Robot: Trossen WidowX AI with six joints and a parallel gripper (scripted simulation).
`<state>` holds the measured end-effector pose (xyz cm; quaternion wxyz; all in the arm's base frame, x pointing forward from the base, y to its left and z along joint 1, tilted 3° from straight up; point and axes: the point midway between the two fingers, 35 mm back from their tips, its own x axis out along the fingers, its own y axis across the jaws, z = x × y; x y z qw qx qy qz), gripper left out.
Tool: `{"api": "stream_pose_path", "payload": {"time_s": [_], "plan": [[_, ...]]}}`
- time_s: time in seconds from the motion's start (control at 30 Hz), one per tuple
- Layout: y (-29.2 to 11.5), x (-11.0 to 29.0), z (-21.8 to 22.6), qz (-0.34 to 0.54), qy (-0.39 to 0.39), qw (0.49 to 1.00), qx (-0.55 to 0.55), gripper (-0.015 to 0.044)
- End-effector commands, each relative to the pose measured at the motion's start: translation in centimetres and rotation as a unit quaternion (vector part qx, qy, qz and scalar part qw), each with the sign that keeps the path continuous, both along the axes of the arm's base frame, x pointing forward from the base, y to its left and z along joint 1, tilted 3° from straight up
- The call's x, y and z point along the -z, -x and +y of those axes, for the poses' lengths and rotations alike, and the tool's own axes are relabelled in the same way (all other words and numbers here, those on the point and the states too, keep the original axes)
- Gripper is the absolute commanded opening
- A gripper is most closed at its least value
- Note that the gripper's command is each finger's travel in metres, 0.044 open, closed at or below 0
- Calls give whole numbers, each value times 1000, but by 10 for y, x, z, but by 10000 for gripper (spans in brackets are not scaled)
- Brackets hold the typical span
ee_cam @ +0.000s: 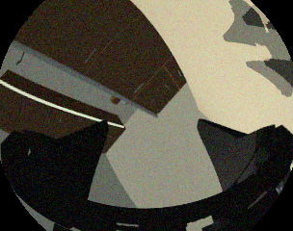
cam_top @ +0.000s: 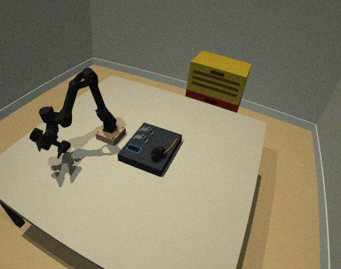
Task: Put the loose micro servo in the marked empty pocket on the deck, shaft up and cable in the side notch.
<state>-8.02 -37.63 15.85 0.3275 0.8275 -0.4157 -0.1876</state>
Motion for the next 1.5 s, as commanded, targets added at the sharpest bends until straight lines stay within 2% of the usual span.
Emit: {"api": "stream_pose_path", "payload": {"time_s": [0.0,0.67,1.0,1.47], "plan": [[-10,1,-11,1,-11,1000,-3,440],[-129,15,-54,30,-108,991,-76,440],[-171,19,-54,57,-130,984,-107,440],[-257,31,-36,125,-193,959,-165,440]]}}
